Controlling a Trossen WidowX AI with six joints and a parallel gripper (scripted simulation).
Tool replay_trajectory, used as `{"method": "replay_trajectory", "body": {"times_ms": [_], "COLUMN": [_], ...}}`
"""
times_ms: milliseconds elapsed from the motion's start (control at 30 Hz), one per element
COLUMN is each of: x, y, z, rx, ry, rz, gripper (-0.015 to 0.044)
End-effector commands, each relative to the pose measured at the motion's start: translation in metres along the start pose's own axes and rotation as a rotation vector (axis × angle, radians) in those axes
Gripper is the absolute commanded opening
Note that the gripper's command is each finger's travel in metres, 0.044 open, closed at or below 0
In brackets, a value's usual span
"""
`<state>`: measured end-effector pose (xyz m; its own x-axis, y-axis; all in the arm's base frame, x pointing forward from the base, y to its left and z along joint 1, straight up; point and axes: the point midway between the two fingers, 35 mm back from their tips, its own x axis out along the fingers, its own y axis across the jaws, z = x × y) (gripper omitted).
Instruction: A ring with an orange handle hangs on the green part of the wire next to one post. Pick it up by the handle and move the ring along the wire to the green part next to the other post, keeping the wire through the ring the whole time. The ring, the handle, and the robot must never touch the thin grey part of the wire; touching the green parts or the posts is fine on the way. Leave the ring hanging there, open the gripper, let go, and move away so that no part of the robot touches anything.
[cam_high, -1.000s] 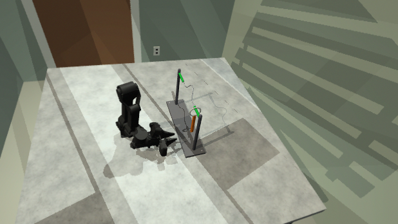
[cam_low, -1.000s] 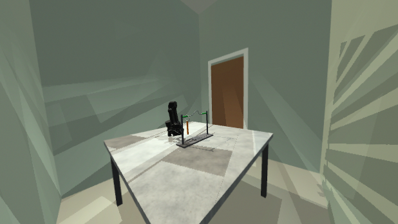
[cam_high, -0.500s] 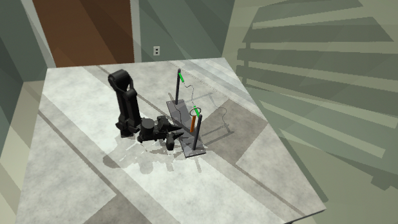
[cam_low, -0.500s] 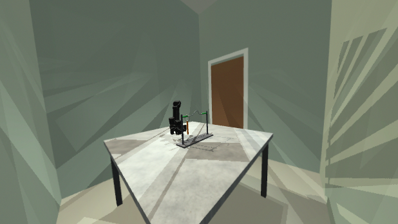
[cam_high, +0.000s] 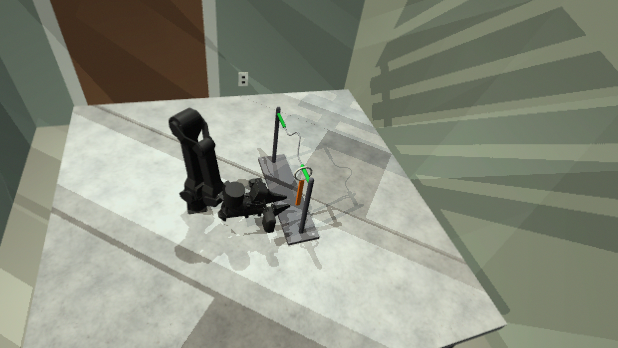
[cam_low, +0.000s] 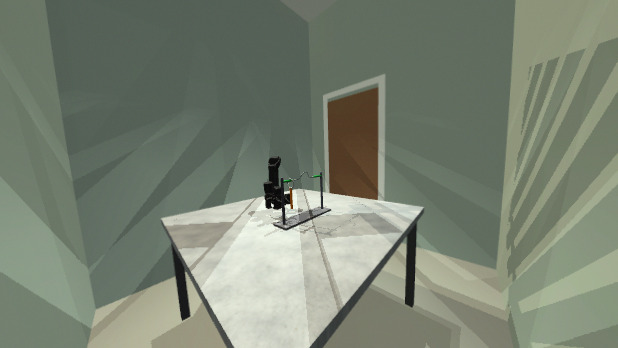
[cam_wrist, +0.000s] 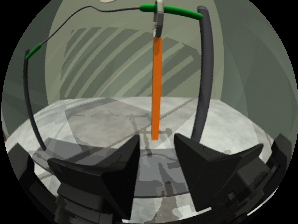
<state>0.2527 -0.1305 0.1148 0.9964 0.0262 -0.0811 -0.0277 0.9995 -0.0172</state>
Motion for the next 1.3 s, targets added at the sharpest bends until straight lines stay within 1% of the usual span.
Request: {"method": "replay_trajectory", "body": {"times_ms": [0, 1267], "x": [0.007, 0.063], "y": [-0.003, 0.000], "z": [0.001, 0.002], "rx": [0.002, 0.003], "ry": [-0.002, -0.011], "rz": [-0.004, -0.004], "gripper": [0.0160, 0.0160]}}
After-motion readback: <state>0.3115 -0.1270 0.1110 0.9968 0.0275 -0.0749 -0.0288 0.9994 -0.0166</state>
